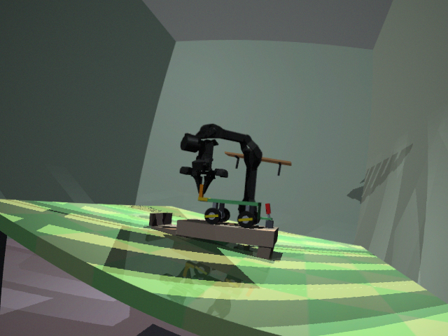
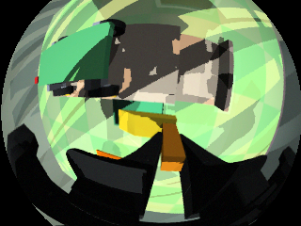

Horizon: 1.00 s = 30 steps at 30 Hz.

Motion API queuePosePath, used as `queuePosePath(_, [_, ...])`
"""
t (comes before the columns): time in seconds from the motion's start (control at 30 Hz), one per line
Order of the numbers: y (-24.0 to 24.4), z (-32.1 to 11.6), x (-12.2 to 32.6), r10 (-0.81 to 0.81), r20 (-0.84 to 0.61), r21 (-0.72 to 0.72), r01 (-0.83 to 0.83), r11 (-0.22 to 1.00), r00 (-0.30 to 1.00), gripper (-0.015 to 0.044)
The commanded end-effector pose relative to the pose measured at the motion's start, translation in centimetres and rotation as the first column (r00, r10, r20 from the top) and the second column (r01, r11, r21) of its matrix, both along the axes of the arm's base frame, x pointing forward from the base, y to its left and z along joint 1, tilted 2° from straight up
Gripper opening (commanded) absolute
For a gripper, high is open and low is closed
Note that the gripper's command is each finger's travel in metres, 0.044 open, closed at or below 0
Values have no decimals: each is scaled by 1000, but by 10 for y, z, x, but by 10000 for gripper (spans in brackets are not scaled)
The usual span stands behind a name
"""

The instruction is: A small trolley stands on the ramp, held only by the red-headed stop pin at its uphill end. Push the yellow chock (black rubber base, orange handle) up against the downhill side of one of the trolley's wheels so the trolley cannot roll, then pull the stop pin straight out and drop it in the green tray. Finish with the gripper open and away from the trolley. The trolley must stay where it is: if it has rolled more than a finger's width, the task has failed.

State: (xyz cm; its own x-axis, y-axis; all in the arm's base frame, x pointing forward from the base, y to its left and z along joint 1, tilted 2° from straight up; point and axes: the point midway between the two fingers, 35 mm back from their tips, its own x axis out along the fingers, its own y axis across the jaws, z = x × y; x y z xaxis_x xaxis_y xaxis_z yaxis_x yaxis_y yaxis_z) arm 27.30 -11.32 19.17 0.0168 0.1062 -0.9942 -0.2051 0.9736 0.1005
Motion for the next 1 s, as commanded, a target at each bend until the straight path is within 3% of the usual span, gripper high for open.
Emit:
queuePosePath(0.0, [2, -2, 12, 4, 2, 9, -4, 1000, 1000, 0])
queuePosePath(0.4, [4, -8, 27, 4, 3, 9, -4, 1000, 1000, 0])
queuePosePath(0.97, [9, -56, 28, 4, 3, 10, -4, 1000, 1000, 0])
